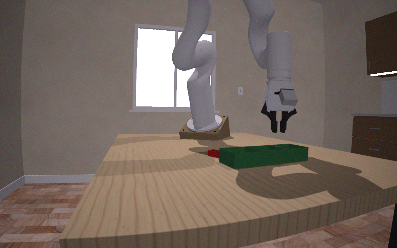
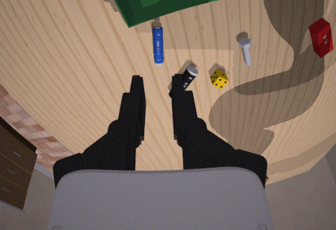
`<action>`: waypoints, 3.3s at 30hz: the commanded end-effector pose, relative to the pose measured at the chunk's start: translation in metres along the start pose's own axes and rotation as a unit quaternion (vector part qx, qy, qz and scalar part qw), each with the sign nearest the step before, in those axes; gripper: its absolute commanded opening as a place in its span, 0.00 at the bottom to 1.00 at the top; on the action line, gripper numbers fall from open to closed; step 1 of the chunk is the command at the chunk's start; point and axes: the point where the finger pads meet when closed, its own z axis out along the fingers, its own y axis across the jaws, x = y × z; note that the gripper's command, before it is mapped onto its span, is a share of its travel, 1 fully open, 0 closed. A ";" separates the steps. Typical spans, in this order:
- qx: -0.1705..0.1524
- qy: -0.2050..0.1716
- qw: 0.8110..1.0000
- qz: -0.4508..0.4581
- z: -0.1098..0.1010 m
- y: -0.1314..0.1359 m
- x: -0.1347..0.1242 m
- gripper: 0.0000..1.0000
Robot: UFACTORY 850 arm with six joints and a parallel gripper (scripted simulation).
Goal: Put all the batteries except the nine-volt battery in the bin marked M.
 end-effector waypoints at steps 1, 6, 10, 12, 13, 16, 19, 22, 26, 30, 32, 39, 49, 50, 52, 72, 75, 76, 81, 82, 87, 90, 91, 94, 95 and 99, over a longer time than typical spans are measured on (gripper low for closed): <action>0.000 0.001 1.000 0.000 0.000 0.000 0.001 0.23; 0.000 0.001 1.000 0.000 0.000 0.000 0.001 0.23; 0.000 0.001 1.000 0.000 0.000 0.000 0.001 0.23; 0.000 0.001 1.000 0.000 0.000 0.000 0.001 0.23; 0.000 0.001 1.000 0.000 0.000 0.000 0.001 0.23; 0.000 0.001 1.000 0.000 0.000 0.000 0.001 0.23; 0.000 0.001 1.000 0.000 0.000 0.000 0.001 0.23; 0.000 0.001 1.000 0.000 0.007 0.000 0.001 0.23; 0.000 0.001 1.000 0.000 0.023 0.000 0.001 0.23; 0.000 0.001 1.000 0.000 0.039 0.000 0.001 0.23; 0.000 0.001 1.000 0.000 0.047 -0.001 0.001 0.23; 0.000 0.001 1.000 0.000 0.058 -0.001 0.001 0.23; 0.000 0.001 1.000 0.000 0.068 0.000 0.001 0.23; 0.000 0.001 1.000 0.000 0.068 0.000 0.001 0.23; 0.000 0.001 1.000 0.000 0.070 0.000 0.001 0.23; 0.000 0.001 1.000 0.000 0.070 0.000 0.001 0.00; 0.000 0.001 1.000 0.000 0.070 0.000 0.001 0.00; 0.000 0.001 1.000 0.000 0.070 0.000 0.001 0.00; 0.000 0.001 1.000 0.000 0.070 0.000 0.001 0.00; 0.000 0.001 1.000 0.000 0.070 0.000 0.001 0.00; 0.000 0.001 1.000 0.000 0.070 0.000 0.001 0.00; 0.000 0.001 1.000 0.000 0.070 0.000 0.001 0.00; 0.000 0.001 1.000 0.000 0.070 0.000 0.001 0.00; 0.000 0.001 1.000 0.000 0.070 0.000 0.001 0.00; 0.000 0.001 1.000 0.000 0.066 0.000 0.001 0.00; 0.000 0.001 1.000 0.000 0.053 0.000 0.001 0.00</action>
